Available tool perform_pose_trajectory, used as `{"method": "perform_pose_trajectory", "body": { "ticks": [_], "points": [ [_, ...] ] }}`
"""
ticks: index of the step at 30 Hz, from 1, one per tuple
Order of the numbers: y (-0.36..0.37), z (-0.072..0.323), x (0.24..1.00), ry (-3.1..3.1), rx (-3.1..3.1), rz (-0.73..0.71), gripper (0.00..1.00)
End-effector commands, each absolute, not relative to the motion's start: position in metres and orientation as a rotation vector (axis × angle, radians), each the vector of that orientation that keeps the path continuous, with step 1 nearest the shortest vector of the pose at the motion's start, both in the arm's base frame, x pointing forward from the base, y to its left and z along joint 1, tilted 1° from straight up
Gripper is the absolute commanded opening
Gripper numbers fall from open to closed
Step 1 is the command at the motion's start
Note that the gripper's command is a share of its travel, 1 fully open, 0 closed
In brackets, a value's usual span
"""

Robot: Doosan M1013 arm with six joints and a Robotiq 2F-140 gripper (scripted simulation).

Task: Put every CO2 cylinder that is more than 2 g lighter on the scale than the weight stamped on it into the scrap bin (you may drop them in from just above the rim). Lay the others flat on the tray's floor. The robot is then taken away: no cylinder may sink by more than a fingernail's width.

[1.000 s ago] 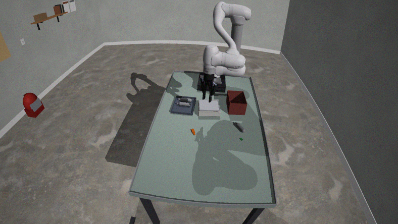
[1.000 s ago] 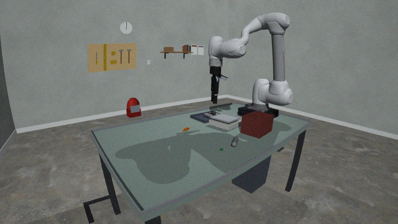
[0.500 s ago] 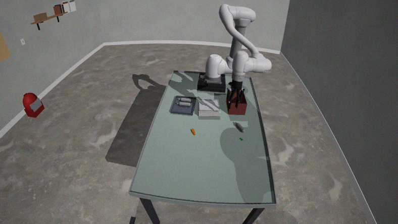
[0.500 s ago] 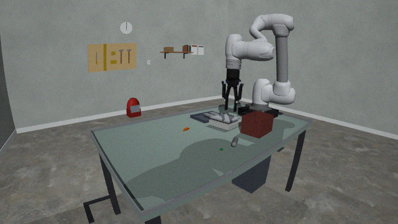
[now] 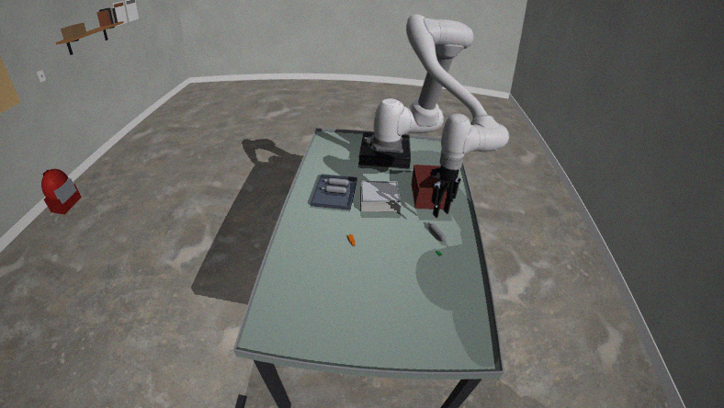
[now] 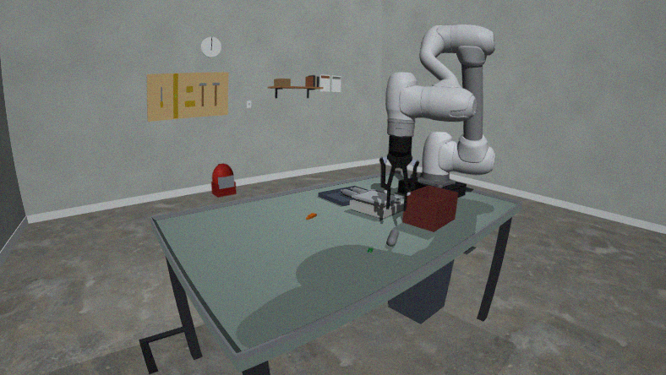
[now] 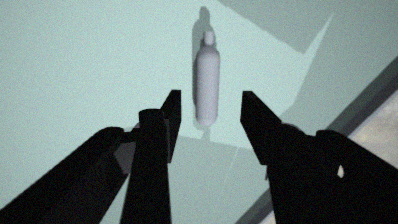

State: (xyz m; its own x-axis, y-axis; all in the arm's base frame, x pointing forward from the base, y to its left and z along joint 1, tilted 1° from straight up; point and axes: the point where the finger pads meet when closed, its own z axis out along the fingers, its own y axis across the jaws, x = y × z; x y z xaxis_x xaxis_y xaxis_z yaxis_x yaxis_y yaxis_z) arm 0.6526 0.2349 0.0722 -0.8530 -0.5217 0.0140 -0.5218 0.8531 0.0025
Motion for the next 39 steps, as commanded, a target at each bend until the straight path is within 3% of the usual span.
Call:
{"method": "perform_pose_trajectory", "body": {
  "ticks": [1, 12, 35, 36, 39],
  "points": [
    [0.235, 0.050, 0.653, -3.012, 0.848, 0.001, 0.41],
    [0.234, -0.016, 0.653, -3.012, 0.848, 0.002, 0.41],
    [0.234, -0.038, 0.652, -3.012, 0.848, 0.002, 0.41],
    [0.234, -0.038, 0.652, -3.012, 0.848, 0.002, 0.10],
    [0.234, -0.038, 0.652, -3.012, 0.848, 0.002, 0.10]
  ]
}}
